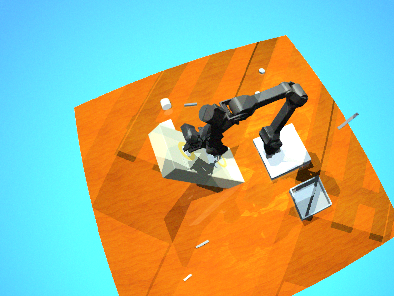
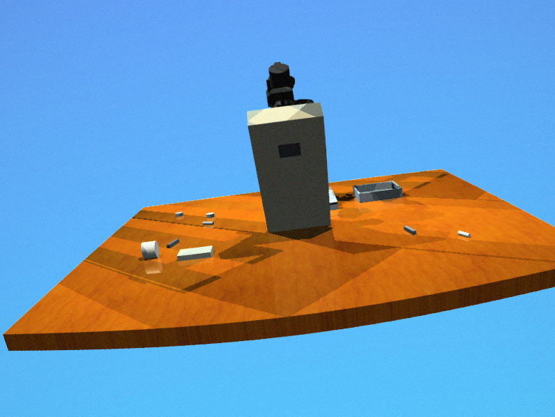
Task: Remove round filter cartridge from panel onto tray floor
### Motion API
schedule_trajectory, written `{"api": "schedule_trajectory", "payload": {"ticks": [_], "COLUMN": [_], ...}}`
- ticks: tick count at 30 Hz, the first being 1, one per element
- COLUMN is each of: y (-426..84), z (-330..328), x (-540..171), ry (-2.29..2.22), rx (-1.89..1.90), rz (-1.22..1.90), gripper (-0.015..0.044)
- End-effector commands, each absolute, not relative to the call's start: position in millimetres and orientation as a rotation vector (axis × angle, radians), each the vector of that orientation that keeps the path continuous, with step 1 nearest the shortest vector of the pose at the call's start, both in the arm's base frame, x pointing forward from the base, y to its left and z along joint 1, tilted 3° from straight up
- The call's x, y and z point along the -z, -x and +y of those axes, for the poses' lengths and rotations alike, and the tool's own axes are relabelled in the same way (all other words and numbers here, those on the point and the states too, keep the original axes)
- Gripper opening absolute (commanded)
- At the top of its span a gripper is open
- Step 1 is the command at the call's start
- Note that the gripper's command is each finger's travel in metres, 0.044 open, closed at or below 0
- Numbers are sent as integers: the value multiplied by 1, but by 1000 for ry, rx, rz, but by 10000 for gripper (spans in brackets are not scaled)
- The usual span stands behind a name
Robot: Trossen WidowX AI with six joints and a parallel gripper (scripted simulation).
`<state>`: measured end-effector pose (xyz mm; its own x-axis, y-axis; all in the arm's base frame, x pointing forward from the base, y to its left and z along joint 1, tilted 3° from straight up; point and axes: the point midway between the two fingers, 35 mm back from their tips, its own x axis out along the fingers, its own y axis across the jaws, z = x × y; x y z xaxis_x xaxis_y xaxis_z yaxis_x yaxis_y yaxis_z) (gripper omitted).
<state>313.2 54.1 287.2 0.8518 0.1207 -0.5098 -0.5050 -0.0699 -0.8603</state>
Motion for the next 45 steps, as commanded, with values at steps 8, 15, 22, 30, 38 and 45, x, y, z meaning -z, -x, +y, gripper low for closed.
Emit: {"api": "schedule_trajectory", "payload": {"ticks": [8, 15, 22, 30, 38, 45], "y": [-319, -321, -323, -325, -327, -328], "z": [56, 56, 56, 56, 57, 57], "x": [-283, -282, -281, -280, -279, -278], "ry": [1566, 1566, 1566, 1566, 1566, 1566], "rx": [-534, -534, -534, -534, -533, -533], "rz": [310, 310, 309, 309, 309, 309], "gripper": [95, 95, 95, 95, 95, 95]}}
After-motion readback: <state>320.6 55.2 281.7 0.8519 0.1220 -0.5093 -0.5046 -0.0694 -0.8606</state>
